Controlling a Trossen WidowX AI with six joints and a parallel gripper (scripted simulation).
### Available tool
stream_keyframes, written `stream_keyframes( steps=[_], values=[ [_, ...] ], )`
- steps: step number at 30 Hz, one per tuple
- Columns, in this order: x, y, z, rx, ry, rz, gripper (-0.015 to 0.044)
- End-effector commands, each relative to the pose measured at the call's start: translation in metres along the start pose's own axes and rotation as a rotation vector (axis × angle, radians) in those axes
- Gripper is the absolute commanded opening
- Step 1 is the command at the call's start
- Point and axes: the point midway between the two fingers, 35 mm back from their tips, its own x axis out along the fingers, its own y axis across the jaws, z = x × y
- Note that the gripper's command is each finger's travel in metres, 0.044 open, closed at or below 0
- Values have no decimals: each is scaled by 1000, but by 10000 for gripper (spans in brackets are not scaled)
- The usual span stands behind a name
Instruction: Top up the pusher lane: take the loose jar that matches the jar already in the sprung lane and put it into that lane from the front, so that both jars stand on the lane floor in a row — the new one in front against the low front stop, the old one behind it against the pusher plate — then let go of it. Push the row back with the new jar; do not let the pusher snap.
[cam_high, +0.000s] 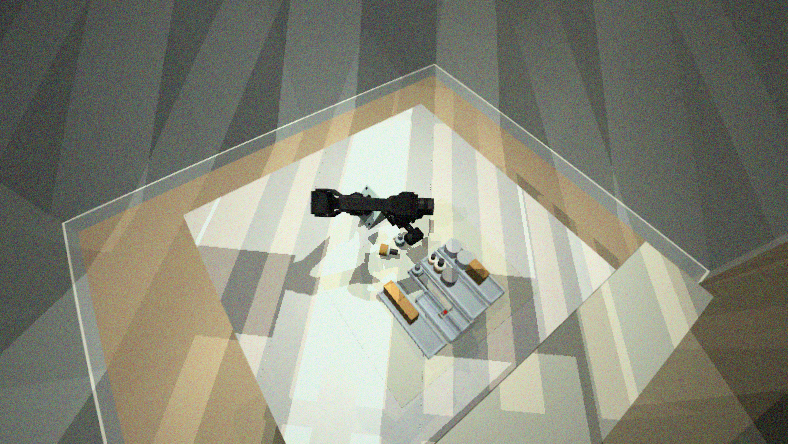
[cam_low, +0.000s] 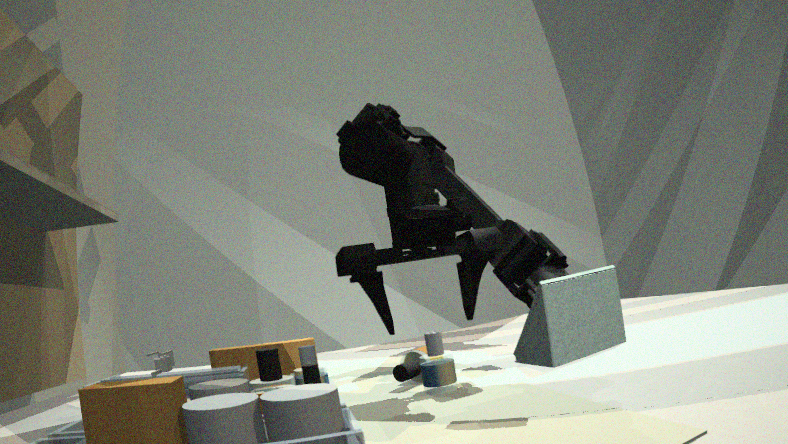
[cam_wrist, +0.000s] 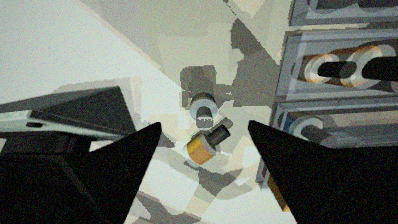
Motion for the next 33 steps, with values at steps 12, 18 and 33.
stream_keyframes(
  steps=[12,18,33],
  values=[
    [27,-1,-1,-2,3,-1,440],
    [37,-1,-1,-2,3,-1,440],
    [47,-1,-2,-2,5,-1,256]
  ],
)
